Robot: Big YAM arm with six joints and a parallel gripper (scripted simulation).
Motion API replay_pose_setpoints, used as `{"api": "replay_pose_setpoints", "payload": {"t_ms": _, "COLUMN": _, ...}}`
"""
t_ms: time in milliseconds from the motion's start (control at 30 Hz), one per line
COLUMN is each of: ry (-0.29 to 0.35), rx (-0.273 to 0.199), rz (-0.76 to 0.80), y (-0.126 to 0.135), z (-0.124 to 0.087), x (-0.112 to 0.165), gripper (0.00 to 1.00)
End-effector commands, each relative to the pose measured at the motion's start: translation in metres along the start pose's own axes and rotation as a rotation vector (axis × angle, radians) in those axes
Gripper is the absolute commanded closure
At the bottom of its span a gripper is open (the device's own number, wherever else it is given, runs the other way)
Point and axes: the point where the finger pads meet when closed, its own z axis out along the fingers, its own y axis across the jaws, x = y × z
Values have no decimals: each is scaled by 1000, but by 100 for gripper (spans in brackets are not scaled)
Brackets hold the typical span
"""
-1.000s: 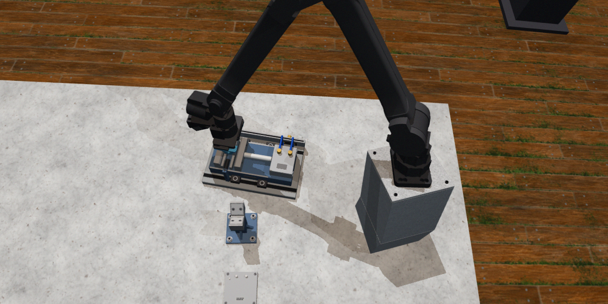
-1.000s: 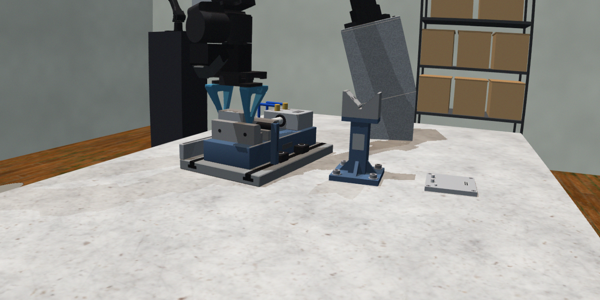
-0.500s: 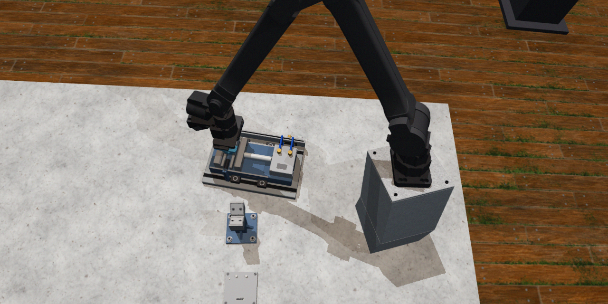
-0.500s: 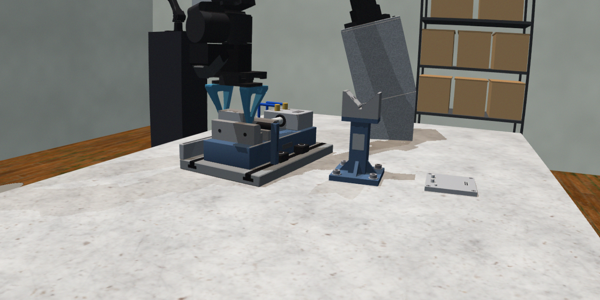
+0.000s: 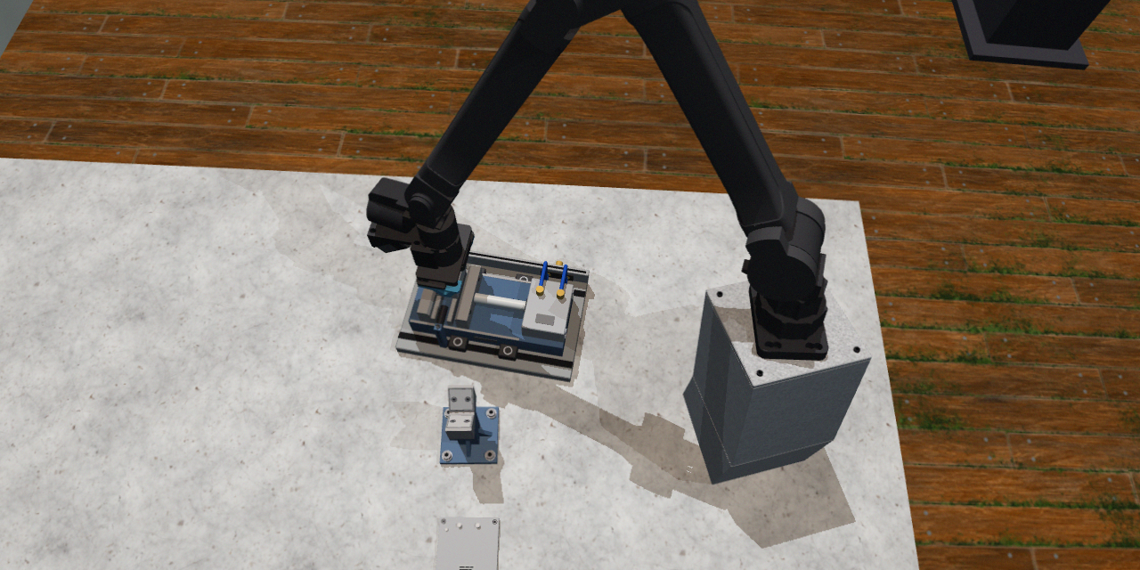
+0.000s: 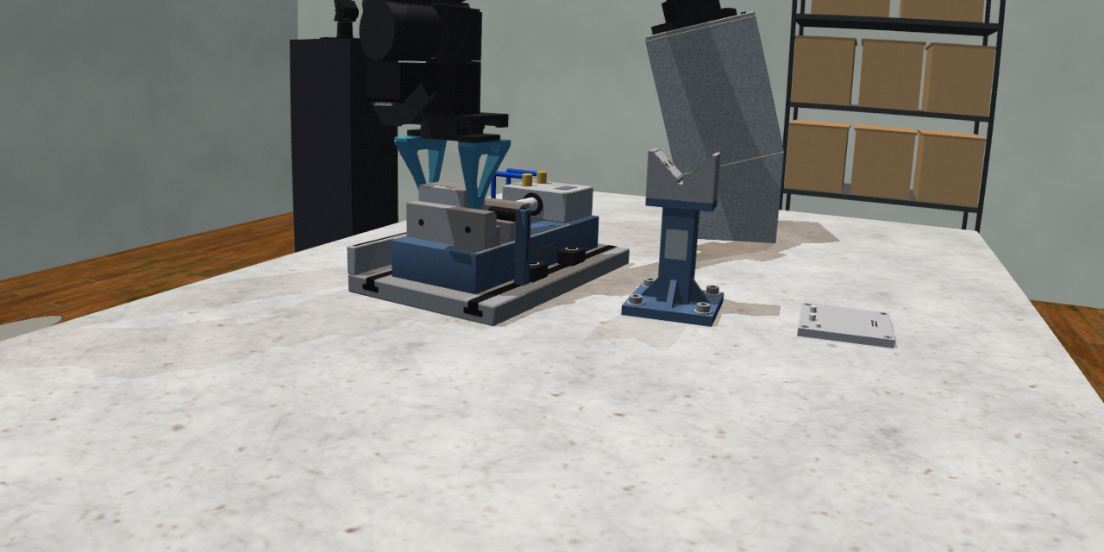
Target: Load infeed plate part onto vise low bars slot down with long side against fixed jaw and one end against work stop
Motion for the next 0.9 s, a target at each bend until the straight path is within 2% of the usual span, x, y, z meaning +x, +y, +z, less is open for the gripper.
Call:
{"api": "replay_pose_setpoints", "payload": {"t_ms": 0, "ry": -25, "rx": 0, "rz": -12, "y": 3, "z": -4, "x": -8, "gripper": 100}}
{"api": "replay_pose_setpoints", "payload": {"t_ms": 867, "ry": -30, "rx": 1, "rz": -13, "y": 4, "z": -6, "x": -10, "gripper": 100}}
